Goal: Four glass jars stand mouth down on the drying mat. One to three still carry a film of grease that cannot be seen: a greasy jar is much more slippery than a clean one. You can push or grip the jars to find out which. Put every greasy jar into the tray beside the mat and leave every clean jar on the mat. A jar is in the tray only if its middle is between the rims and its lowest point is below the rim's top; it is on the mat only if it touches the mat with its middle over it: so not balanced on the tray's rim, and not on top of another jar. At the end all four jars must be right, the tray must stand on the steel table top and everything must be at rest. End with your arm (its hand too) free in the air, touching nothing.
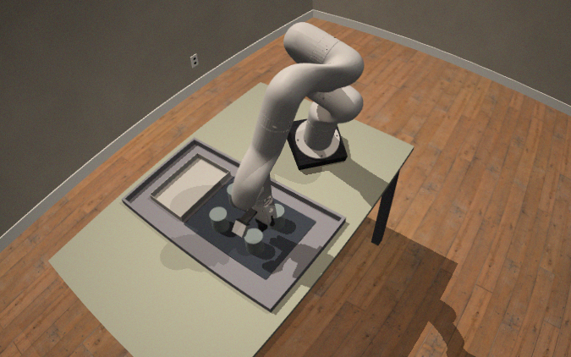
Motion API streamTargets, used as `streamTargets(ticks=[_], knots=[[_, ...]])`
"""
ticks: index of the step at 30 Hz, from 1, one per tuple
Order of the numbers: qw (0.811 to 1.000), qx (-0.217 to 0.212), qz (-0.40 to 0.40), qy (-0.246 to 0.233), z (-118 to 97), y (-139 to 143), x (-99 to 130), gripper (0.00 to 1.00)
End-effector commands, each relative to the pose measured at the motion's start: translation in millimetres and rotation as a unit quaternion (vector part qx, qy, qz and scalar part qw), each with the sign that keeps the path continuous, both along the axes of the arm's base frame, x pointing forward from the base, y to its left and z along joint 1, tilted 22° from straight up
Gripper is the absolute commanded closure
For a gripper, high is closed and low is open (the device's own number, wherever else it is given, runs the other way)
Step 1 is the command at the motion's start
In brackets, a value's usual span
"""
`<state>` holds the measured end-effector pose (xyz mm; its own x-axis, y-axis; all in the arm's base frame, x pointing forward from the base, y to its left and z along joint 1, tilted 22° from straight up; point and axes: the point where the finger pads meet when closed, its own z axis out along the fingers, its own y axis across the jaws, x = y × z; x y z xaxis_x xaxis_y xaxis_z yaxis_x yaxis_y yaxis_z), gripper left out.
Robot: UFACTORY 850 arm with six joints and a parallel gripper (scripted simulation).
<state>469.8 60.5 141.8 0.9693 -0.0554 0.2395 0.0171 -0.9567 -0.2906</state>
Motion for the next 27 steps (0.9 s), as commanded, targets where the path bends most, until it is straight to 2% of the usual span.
streamTargets(ticks=[1, 27], knots=[[1.0, 0.0, 0.0, -0.001, 0.7, -0.1, 1.0, 1.0], [1.0, 0.0, 0.0, -0.001, 1.5, -0.3, 4.1, 1.0]])
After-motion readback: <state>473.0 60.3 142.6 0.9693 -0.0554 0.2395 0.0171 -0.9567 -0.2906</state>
